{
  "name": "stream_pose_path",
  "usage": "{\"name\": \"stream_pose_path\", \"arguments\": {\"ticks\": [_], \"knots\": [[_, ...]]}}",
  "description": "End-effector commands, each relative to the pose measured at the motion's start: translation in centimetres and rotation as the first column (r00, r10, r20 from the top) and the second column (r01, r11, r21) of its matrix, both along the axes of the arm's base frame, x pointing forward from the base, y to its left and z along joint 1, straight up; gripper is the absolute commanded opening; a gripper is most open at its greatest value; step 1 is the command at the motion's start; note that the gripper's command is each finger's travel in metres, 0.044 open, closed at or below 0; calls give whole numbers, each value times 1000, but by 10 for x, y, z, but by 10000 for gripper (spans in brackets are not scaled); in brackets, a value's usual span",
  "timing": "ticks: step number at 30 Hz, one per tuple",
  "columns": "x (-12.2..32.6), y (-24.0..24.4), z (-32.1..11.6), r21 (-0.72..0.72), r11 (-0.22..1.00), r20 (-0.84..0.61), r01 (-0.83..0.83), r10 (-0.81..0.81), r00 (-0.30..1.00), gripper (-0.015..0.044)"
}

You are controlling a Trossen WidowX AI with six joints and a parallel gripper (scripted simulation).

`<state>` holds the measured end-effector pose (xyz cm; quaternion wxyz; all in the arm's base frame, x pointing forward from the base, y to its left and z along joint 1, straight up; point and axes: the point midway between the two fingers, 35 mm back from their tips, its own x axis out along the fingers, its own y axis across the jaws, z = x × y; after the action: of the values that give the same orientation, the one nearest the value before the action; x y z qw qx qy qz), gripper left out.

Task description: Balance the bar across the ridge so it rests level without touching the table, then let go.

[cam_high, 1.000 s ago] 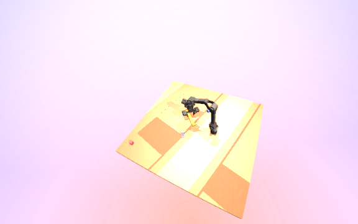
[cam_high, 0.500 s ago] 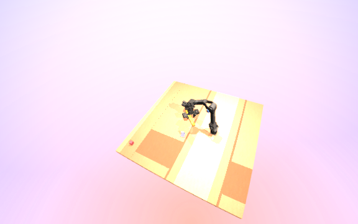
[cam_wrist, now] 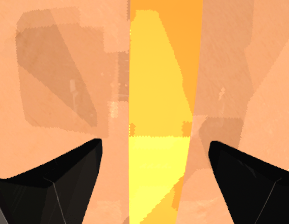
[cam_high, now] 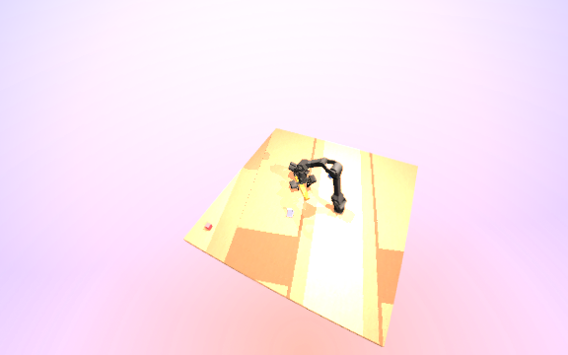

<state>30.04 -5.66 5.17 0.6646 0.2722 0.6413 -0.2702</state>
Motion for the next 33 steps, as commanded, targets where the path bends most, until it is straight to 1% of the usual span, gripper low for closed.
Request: {"name": "stream_pose_path", "arguments": {"ticks": [1,15,22,29,32,33], "knots": [[-2,1,-5,6,1000,-8,-5,5,1000,315],[-2,1,-5,6,1000,-8,-5,5,1000,315],[-1,0,-4,2,1000,-8,0,0,1000,131],[-1,0,-4,2,1000,-8,0,0,1000,85],[-1,0,0,2,1000,-8,0,0,1000,6],[0,0,2,2,1000,-8,0,0,1000,0]]}}
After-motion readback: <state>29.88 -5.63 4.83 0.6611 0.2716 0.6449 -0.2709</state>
